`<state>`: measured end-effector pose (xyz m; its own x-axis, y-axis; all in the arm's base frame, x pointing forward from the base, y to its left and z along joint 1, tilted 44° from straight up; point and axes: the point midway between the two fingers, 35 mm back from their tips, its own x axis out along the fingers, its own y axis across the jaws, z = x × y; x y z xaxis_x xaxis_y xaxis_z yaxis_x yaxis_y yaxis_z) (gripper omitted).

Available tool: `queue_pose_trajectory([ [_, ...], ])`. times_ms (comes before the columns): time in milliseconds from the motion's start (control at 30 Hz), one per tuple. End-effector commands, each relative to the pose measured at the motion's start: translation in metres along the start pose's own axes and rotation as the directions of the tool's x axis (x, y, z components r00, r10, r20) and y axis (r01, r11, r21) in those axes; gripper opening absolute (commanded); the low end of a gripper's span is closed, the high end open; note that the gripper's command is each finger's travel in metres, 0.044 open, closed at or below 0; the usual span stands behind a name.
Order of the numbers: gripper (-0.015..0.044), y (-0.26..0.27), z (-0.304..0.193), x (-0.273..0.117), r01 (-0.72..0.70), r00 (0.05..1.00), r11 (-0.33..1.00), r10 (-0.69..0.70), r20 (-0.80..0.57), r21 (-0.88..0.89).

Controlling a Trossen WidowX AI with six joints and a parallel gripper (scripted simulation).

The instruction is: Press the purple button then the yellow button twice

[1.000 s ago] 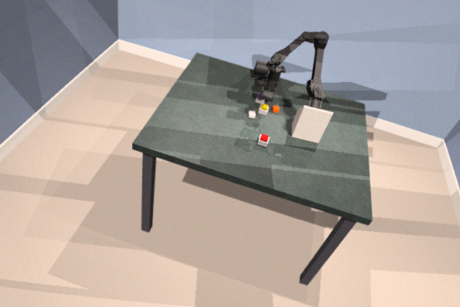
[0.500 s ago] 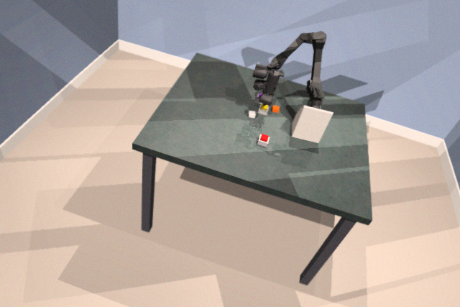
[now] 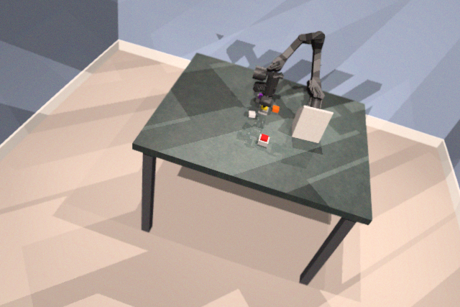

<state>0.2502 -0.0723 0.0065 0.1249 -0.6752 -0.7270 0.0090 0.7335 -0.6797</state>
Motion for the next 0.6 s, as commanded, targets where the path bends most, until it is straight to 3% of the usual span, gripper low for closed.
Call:
queue_pose_trajectory([
  [0,0.002,-0.001,-0.002,0.001,0.006,1.0,1.0,-0.006,-0.004,-0.005],
  [367,0.002,-0.001,-0.002,0.001,0.006,1.0,1.0,-0.006,-0.004,-0.005],
  [567,0.002,0.0,-0.001,-0.031,0.004,1.0,1.0,-0.004,-0.004,-0.005],
])
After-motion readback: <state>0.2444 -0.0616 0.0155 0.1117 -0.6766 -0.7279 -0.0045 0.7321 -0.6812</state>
